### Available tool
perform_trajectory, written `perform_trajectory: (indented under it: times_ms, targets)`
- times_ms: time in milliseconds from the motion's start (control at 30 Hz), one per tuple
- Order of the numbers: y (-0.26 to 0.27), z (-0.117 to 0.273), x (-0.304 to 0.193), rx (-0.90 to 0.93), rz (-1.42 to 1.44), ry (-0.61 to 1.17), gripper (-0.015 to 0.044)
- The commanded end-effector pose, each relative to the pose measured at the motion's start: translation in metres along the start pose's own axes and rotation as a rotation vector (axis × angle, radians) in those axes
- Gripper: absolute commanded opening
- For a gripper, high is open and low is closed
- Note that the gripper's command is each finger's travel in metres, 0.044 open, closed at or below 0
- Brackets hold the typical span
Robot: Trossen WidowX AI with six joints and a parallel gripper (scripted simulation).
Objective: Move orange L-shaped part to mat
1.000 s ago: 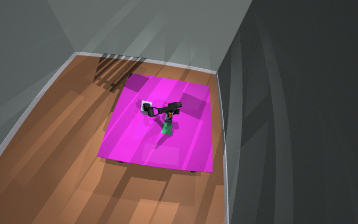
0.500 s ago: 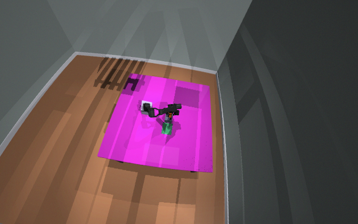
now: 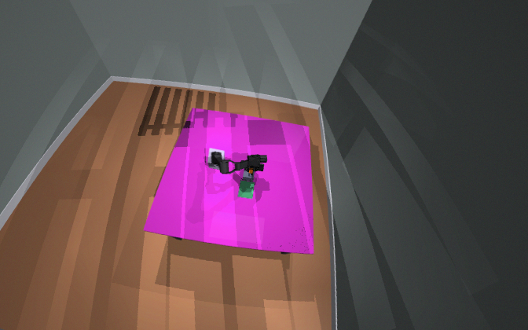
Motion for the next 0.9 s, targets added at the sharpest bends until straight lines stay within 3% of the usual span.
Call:
perform_trajectory:
  times_ms: [0,67,400,500,867]
  targets:
    - [-0.0003,0.0007,0.0,-0.001,-0.002,0.0,0.0201]
    - [-0.0003,0.0007,0.0,-0.001,-0.002,0.0,0.0149]
    - [-0.0003,0.0007,0.0,-0.001,-0.002,0.0,0.0082]
    - [-0.0003,0.0007,0.0,-0.001,-0.002,0.0,0.0003]
    - [-0.0002,0.0073,0.0002,-0.001,0.0,0.0,0.0]
Point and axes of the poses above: the point midway between the two fingers, 35 mm back from their tips, its own z axis back along the fingers, its own y axis across the jaws, x = y × z, the point moved 3 cm from there along z, back along the fingers, and after that the axes turned 9 degrees about -z, right-handed, at the moved point
